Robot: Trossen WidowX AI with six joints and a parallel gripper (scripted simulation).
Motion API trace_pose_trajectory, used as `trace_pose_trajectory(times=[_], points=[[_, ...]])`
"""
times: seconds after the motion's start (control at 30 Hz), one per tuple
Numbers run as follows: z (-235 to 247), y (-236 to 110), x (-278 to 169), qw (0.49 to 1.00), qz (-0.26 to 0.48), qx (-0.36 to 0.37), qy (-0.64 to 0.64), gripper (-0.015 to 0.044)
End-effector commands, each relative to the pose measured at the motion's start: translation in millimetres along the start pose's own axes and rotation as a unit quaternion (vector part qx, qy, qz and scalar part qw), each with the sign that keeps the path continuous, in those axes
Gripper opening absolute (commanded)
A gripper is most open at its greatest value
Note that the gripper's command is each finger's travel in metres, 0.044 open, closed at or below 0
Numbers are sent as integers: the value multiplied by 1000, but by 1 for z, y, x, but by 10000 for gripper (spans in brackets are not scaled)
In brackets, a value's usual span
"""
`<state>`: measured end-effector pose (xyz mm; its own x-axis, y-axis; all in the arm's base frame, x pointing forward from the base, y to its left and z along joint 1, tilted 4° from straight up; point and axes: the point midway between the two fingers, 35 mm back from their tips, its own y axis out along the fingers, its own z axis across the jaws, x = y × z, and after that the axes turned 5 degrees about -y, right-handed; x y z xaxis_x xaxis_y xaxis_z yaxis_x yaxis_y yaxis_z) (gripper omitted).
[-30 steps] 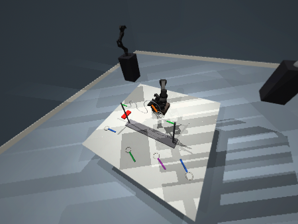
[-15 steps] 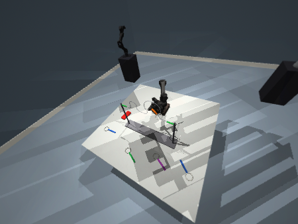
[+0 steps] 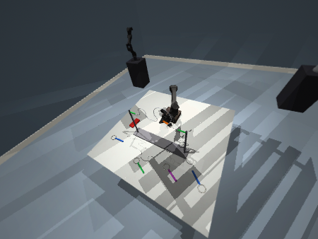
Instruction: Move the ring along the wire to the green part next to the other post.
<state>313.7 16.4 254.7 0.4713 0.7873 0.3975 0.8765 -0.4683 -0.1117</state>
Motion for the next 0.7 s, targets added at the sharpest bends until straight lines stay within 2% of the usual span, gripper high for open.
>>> trace_pose_trajectory(times=[0.0,0.67], points=[[18,-2,2,998,-1,25,50,-150],[88,-23,34,954,20,128,270,-150]])
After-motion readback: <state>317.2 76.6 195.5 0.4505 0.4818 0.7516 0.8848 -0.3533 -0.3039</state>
